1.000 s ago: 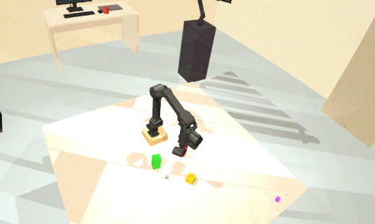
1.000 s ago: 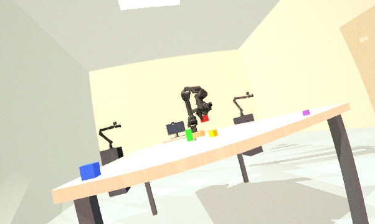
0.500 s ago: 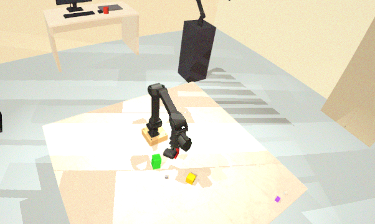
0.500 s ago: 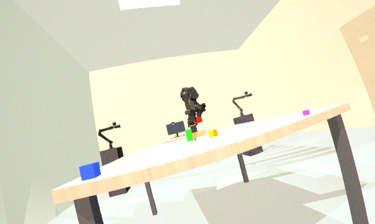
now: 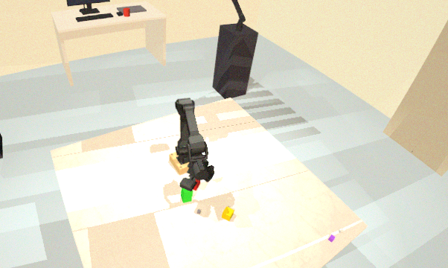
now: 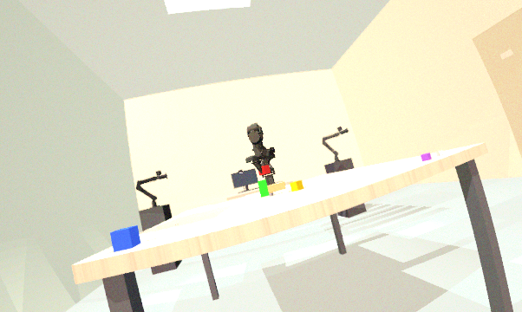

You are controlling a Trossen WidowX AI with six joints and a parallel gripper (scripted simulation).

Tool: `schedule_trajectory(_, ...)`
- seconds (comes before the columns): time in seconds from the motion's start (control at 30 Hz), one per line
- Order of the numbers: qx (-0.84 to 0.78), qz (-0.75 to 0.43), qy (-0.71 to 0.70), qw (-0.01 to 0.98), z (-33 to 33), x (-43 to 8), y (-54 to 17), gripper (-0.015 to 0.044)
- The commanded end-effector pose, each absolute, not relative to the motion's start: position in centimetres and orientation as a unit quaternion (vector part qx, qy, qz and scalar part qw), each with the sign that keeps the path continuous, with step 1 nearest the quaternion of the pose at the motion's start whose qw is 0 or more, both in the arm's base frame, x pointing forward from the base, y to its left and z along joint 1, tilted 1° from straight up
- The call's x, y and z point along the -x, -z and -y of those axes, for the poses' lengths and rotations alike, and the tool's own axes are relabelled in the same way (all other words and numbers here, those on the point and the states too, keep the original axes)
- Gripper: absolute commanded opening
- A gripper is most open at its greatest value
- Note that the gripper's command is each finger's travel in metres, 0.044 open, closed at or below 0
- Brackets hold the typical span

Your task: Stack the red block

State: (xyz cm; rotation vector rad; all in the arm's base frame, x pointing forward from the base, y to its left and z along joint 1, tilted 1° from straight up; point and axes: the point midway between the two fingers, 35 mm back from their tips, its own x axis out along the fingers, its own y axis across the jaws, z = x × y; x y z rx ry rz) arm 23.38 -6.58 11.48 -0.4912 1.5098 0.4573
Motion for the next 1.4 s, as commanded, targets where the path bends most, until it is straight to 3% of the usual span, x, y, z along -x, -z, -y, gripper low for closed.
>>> schedule_trajectory(0.0,0.219,-0.673,-0.204,0.677,7.9,-22.3,-11.5,0.0)
schedule_trajectory(1.37,0.219,-0.673,-0.204,0.676,9.1,-21.4,-8.6,0.0)
